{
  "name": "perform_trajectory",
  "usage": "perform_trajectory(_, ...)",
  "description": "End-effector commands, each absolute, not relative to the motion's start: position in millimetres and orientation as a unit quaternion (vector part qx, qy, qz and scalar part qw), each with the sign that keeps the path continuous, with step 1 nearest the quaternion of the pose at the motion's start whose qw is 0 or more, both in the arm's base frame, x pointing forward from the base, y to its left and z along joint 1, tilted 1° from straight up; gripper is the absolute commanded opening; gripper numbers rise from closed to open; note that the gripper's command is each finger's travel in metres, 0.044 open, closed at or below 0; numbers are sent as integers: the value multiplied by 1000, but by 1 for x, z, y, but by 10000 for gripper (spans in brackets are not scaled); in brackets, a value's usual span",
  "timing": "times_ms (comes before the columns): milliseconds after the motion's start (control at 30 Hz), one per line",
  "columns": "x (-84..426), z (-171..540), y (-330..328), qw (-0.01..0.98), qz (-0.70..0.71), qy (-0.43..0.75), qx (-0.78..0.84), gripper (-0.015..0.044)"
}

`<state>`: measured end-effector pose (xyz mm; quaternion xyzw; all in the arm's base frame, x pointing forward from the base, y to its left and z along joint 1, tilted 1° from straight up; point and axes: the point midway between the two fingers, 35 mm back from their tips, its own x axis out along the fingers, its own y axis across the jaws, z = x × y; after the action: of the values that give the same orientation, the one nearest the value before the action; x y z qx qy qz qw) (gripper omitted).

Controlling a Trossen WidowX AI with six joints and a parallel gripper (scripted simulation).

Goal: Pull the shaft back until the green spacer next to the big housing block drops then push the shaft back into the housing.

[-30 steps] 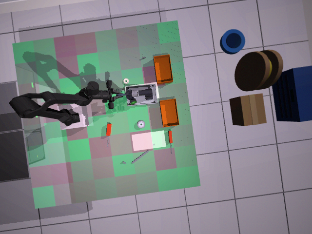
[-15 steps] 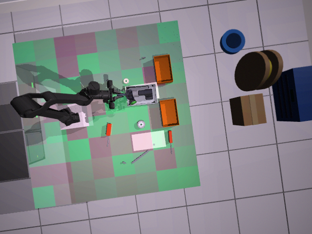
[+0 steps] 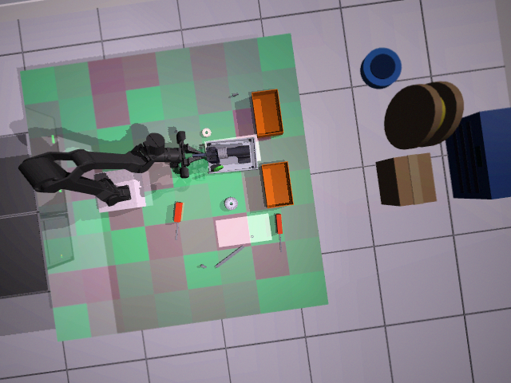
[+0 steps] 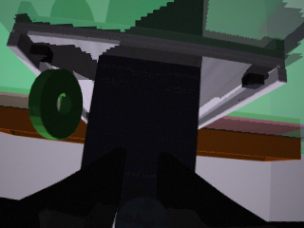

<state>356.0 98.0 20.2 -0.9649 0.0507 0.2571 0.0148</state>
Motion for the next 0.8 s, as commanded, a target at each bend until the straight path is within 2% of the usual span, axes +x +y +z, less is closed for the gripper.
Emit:
perform_trajectory(0,359,21,97,14,256,51,-965,0)
perform_trajectory(767,367,21,96,14,256,51,-965,0)
